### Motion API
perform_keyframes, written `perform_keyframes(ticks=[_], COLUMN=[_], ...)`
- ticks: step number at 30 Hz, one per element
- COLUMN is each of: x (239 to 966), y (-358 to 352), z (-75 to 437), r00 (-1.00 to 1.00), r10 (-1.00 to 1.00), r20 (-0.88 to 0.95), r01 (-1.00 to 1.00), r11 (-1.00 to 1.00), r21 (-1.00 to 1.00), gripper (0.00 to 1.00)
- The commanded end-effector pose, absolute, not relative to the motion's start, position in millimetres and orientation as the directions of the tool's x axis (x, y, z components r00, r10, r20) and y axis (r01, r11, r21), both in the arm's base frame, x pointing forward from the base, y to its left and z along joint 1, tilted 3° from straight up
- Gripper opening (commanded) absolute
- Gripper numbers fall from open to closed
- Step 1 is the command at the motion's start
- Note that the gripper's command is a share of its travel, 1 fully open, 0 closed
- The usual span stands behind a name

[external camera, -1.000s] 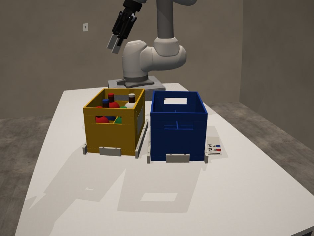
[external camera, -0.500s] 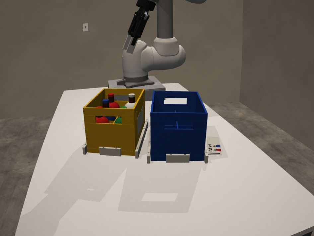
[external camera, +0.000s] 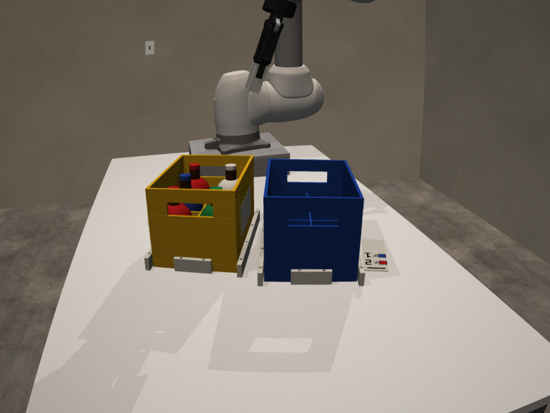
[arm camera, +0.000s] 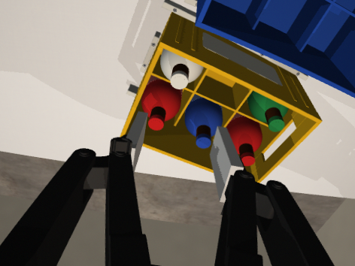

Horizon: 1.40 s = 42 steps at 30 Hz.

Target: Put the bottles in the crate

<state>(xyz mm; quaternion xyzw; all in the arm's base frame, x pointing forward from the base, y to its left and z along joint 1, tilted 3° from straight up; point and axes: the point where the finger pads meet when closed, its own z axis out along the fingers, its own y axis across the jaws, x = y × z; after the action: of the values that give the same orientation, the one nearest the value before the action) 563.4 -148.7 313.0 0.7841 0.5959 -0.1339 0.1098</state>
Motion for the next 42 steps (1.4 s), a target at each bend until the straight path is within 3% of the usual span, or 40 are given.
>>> perform_keyframes(ticks=[1,42], x=[569,611], y=[-135,44], z=[312,305], r00=[0.268,0.735], r10=[0.902,0.666], r20=[-0.338,-0.129], r01=[0.96,0.679], r11=[-0.278,-0.721], r21=[0.019,0.139], gripper=[0.38,0.38])
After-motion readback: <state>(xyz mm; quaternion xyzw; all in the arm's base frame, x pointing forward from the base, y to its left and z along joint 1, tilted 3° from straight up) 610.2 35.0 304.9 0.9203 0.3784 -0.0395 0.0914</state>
